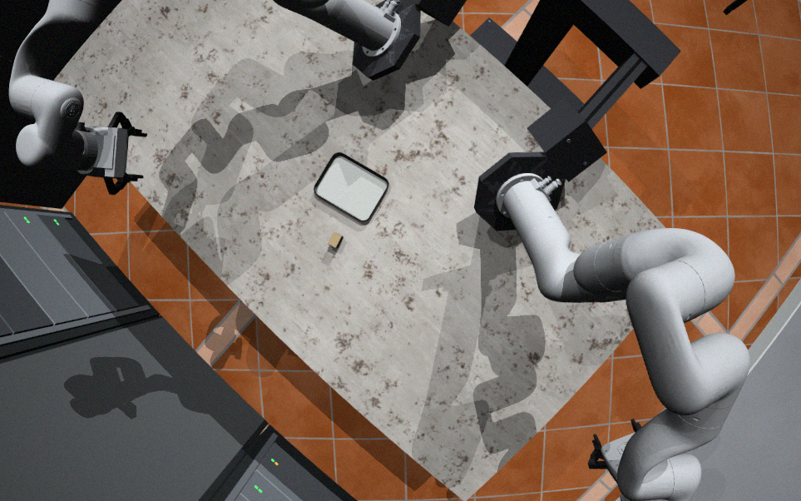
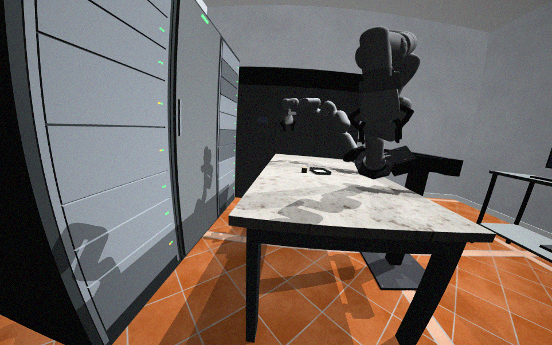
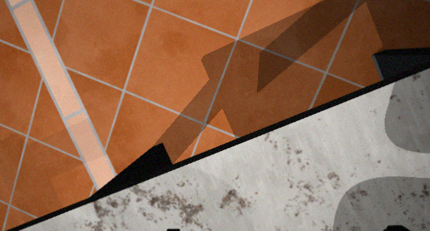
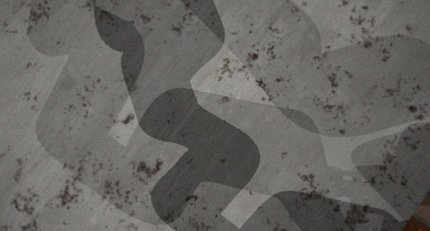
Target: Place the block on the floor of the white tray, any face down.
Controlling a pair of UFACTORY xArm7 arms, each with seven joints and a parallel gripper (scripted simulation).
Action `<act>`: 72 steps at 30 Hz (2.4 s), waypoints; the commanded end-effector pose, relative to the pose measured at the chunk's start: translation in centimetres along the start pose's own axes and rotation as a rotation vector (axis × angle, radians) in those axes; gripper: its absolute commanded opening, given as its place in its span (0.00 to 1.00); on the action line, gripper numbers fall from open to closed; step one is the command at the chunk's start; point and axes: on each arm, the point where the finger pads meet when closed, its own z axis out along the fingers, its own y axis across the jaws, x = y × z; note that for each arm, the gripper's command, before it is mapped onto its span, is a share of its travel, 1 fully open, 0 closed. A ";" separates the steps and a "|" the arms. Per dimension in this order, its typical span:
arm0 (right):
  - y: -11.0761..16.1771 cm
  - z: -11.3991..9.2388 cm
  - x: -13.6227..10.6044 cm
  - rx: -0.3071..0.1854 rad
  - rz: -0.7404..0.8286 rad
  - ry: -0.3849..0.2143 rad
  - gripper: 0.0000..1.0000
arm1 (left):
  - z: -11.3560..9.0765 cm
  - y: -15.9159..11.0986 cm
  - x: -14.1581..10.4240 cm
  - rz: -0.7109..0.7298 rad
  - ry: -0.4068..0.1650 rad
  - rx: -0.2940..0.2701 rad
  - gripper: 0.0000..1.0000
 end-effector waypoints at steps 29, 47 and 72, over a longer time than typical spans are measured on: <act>0.1 -0.2 0.0 -0.004 0.000 -0.001 1.00 | -1.7 -13.4 -2.1 -0.334 0.004 0.229 1.00; 0.1 -0.2 0.0 -0.004 0.000 -0.001 1.00 | -2.5 -16.3 -3.3 -0.414 0.004 0.284 1.00; 9.7 8.2 9.0 0.033 -0.392 -0.126 0.58 | -2.5 -16.5 -3.4 -0.419 0.004 0.287 1.00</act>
